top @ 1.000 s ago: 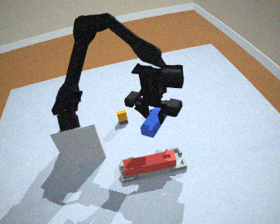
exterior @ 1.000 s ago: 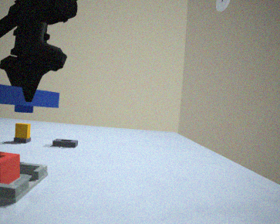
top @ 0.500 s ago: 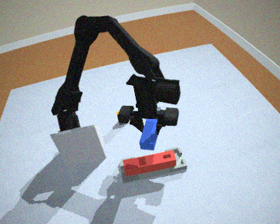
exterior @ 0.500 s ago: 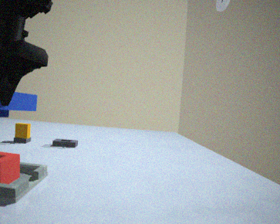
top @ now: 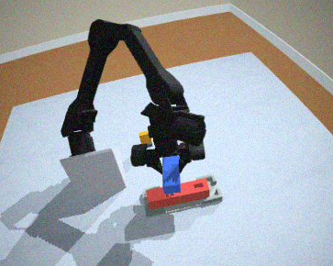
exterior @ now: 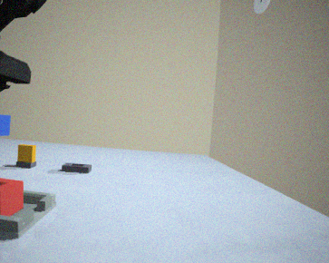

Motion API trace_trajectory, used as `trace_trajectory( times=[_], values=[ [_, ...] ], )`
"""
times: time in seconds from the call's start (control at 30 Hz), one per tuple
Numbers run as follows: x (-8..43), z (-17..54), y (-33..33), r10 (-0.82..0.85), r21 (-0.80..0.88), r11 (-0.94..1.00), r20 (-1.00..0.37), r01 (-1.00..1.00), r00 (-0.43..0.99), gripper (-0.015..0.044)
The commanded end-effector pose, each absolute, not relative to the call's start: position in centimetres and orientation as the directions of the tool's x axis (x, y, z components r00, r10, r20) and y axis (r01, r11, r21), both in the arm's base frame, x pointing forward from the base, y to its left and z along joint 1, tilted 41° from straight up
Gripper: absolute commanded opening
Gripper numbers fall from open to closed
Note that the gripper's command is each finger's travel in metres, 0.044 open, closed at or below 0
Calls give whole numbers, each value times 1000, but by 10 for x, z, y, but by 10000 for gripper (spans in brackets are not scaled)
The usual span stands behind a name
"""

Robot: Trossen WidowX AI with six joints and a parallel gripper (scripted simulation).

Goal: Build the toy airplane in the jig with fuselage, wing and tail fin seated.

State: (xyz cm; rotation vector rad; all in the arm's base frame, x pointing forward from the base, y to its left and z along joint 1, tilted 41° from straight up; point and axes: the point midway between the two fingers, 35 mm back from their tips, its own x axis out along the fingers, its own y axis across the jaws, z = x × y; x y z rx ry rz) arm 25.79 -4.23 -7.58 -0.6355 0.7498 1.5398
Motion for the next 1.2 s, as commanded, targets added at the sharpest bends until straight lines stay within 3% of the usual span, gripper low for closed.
trace_trajectory(
  times=[0.0, 0.17, 0.43, 1.17],
  values=[
    [249, -84, -47, 639, 61, -95, -762, -994, -108, 0],
    [241, -91, -51, 644, 16, -148, -758, -989, -109, 0],
    [241, -91, -51, 644, 16, -148, -758, -989, -109, 196],
    [240, -103, -42, 644, 16, -148, -758, -989, -109, 196]
  ],
)
